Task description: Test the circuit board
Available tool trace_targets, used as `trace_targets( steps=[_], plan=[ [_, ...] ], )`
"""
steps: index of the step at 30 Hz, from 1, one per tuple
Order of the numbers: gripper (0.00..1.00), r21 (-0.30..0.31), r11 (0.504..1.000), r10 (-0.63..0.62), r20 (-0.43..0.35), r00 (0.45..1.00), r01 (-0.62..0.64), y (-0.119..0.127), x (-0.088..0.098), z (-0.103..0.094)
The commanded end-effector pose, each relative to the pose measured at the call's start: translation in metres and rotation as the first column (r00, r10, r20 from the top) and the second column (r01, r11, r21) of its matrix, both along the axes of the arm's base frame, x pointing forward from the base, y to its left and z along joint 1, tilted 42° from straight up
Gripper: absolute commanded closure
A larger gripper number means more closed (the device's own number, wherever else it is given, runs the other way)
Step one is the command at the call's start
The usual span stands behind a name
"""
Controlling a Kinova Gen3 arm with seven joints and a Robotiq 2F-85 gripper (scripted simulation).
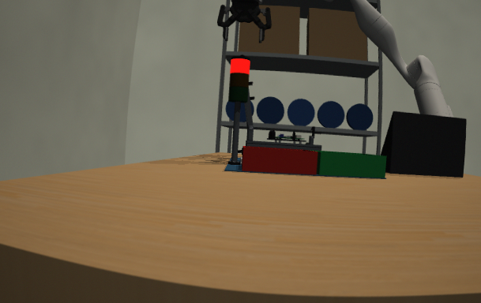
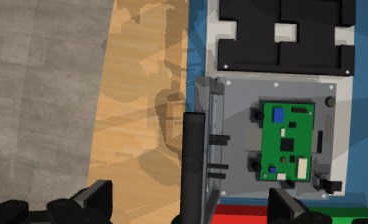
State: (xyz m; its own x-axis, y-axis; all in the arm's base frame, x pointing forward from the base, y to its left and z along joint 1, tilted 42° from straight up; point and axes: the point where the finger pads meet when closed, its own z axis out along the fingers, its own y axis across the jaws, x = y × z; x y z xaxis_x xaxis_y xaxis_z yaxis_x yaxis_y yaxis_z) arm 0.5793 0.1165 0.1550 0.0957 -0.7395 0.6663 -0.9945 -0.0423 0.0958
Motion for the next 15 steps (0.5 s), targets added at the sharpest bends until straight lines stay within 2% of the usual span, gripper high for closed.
trace_targets(
  steps=[1, 8, 15],
  plan=[
    [0.0, 0.001, 1.0, 0.002, 0.001, 1.0, -0.002, 0.001, -0.001, 0.001],
    [0.0, 0.001, 1.0, 0.002, 0.001, 1.0, -0.002, 0.001, -0.005, 0.002],
    [0.0, 0.001, 1.0, 0.002, 0.001, 1.0, -0.002, 0.0, -0.02, 0.003]
  ],
)
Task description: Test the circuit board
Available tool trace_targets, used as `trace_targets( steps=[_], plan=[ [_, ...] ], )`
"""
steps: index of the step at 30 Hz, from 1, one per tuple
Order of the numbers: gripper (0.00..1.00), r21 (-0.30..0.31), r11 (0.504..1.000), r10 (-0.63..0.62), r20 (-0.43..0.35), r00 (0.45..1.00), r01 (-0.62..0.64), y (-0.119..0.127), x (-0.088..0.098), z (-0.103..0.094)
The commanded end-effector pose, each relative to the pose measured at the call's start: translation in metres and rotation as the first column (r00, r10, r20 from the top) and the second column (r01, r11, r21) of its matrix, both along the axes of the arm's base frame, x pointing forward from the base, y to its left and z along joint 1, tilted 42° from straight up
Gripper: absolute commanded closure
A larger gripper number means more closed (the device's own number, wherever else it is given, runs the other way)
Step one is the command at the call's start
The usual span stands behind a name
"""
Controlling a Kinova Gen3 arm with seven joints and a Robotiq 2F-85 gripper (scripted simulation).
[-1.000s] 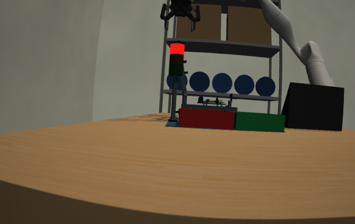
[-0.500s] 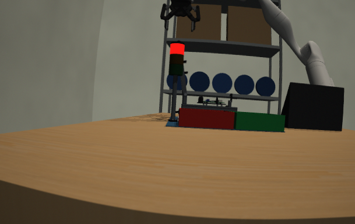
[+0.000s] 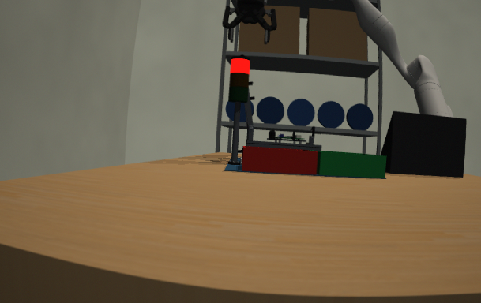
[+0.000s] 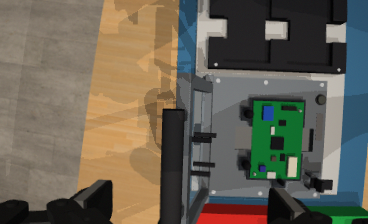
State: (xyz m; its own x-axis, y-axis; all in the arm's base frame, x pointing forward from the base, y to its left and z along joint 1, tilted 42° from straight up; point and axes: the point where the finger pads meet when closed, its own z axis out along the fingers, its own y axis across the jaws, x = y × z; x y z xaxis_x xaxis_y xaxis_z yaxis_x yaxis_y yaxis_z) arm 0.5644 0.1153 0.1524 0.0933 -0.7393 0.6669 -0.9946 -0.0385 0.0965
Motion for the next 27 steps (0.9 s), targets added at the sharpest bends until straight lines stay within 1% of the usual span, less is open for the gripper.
trace_targets(
  steps=[1, 8, 10, 24, 25, 27],
  plan=[
    [0.0, 0.002, 1.0, 0.005, 0.002, 1.0, -0.005, 0.001, -0.008, 0.006],
    [0.0, 0.002, 1.0, 0.005, 0.002, 1.0, -0.005, 0.0, -0.034, 0.008],
    [0.0, 0.002, 1.0, 0.005, 0.002, 1.0, -0.005, 0.0, -0.034, 0.008],
    [0.0, 0.002, 1.0, 0.005, 0.002, 1.0, -0.005, -0.003, -0.095, 0.014],
    [0.0, 0.002, 1.0, 0.005, 0.002, 1.0, -0.005, -0.003, -0.098, 0.015],
    [0.0, 0.002, 1.0, 0.005, 0.002, 1.0, -0.005, -0.003, -0.098, 0.015]
  ],
)
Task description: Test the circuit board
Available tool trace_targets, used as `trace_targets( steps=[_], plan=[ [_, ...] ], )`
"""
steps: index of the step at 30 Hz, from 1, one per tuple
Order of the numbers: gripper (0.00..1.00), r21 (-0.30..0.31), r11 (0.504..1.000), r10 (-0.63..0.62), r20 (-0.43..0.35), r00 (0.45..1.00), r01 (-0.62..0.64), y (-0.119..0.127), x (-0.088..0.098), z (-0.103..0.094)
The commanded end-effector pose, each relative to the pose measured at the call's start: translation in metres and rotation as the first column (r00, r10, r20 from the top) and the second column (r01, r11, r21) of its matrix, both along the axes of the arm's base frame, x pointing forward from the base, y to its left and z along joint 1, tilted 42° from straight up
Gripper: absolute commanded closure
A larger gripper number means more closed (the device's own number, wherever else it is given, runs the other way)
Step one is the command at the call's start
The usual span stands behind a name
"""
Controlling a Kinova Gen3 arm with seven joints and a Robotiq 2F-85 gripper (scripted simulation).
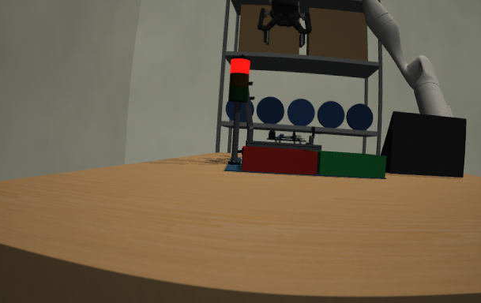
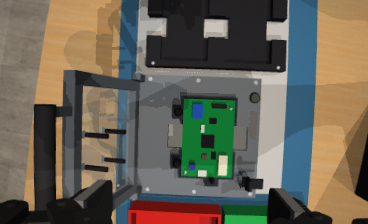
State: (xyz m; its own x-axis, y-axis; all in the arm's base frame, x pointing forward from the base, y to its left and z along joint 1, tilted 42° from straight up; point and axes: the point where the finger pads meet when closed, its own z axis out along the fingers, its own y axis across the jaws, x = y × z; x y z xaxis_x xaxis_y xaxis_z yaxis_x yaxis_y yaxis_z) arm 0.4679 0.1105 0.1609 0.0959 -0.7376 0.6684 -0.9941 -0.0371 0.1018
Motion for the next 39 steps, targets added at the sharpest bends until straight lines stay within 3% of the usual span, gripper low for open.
trace_targets(
  steps=[1, 9, 23, 34, 39],
  plan=[
    [0.0, 0.005, 1.0, 0.006, 0.007, 1.0, -0.006, 0.002, -0.005, 0.006],
    [0.0, 0.005, 1.0, 0.006, 0.007, 1.0, -0.006, 0.001, -0.019, 0.008],
    [0.0, 0.005, 1.0, 0.006, 0.007, 1.0, -0.006, -0.001, -0.02, 0.005],
    [0.0, 0.005, 1.0, 0.006, 0.007, 1.0, -0.006, -0.019, -0.021, -0.014],
    [0.0, 0.005, 1.0, 0.006, 0.007, 1.0, -0.006, -0.037, -0.022, -0.034]
  ],
)
